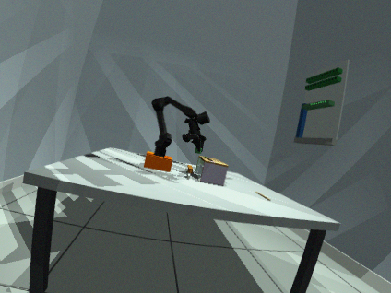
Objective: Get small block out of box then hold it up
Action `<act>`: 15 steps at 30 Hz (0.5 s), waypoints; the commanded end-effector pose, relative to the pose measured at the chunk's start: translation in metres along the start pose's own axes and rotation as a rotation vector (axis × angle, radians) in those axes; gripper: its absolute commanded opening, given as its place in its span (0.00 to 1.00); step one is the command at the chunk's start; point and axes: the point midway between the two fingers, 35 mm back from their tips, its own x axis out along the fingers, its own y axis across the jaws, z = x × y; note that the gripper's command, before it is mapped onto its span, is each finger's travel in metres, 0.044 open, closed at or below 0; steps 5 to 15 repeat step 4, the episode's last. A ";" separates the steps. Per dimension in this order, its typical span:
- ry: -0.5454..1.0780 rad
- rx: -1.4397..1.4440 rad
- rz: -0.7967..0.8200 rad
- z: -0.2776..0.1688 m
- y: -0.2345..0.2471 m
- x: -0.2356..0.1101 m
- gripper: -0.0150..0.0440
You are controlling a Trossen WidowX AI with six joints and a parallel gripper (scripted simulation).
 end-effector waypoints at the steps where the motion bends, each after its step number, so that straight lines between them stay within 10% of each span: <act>1: 0.003 0.003 0.004 -0.001 0.001 -0.001 0.25; 15: 0.003 0.003 0.004 -0.001 0.001 -0.001 0.25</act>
